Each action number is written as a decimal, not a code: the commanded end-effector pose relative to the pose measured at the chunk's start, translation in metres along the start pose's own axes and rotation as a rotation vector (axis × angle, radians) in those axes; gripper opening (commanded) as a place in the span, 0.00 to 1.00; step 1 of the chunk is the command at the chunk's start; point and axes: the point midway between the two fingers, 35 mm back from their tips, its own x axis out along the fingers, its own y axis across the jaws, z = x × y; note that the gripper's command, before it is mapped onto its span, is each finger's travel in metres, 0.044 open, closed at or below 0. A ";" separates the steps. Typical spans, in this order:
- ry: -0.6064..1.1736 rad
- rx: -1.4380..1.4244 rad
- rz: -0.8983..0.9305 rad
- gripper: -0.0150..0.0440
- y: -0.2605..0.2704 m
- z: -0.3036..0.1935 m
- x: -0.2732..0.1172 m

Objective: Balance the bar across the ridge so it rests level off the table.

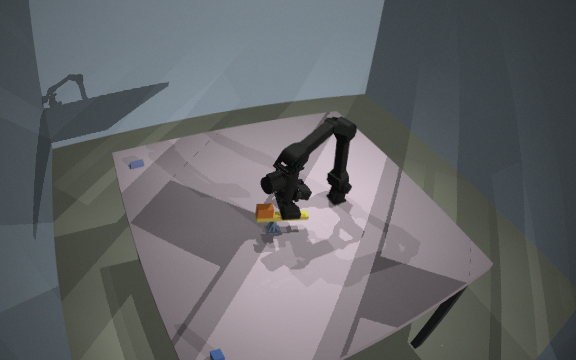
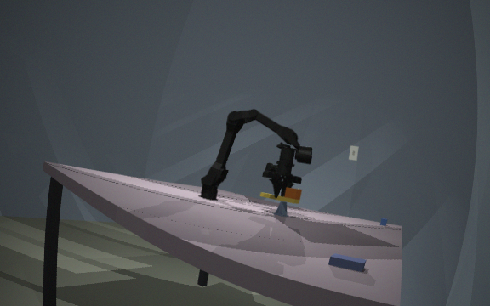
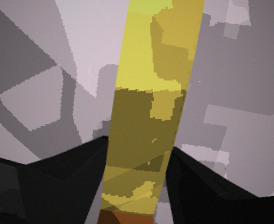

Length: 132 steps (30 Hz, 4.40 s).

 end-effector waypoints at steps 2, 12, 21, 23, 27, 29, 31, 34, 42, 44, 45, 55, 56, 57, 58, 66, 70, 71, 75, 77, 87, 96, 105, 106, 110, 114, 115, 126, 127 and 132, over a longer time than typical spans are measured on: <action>-0.003 -0.002 0.000 0.25 0.000 0.001 0.000; -0.003 -0.002 0.000 0.25 0.000 0.000 -0.001; -0.003 -0.002 0.000 0.25 0.000 0.000 -0.001; -0.003 -0.002 0.000 0.25 0.000 0.000 -0.001; -0.003 -0.002 0.000 0.25 0.000 0.000 -0.001; -0.003 -0.002 0.000 0.25 0.000 0.000 -0.001; -0.003 -0.002 0.000 0.25 0.000 0.000 -0.001; -0.003 -0.002 0.000 0.25 0.000 0.000 -0.001; -0.003 -0.002 0.000 0.25 0.000 0.000 -0.001; -0.003 -0.002 0.000 0.25 0.000 0.000 -0.001; -0.003 -0.002 0.000 0.25 0.000 0.000 -0.001; -0.003 -0.002 0.000 0.25 0.000 0.000 -0.001; -0.003 -0.002 0.000 0.25 0.000 0.000 -0.001; -0.003 -0.002 0.000 0.25 0.000 0.000 -0.001; -0.003 -0.002 0.000 0.25 0.000 0.000 -0.001; -0.001 0.000 0.001 0.25 0.000 0.000 -0.001; -0.001 0.000 0.001 0.25 0.000 0.000 -0.001; -0.001 0.000 0.001 0.25 0.000 0.000 -0.001; -0.001 0.000 0.001 0.25 0.000 0.000 -0.001; -0.001 0.000 0.001 0.25 0.000 0.000 -0.001; -0.001 0.000 0.001 0.25 0.000 0.000 -0.001; -0.001 0.000 0.001 0.34 0.000 0.000 -0.001; -0.001 0.000 0.001 0.54 0.000 0.000 -0.001; -0.001 0.000 0.001 0.54 0.000 0.000 -0.001; -0.001 0.000 0.001 0.54 0.000 0.000 -0.001; -0.001 0.000 0.001 0.54 0.000 0.000 -0.001; -0.001 0.000 0.001 0.54 0.000 0.000 -0.001; -0.001 0.000 0.001 0.54 0.000 0.000 -0.001; -0.001 0.000 0.001 0.54 0.000 0.000 -0.001; -0.001 0.000 0.001 0.54 0.000 0.000 -0.001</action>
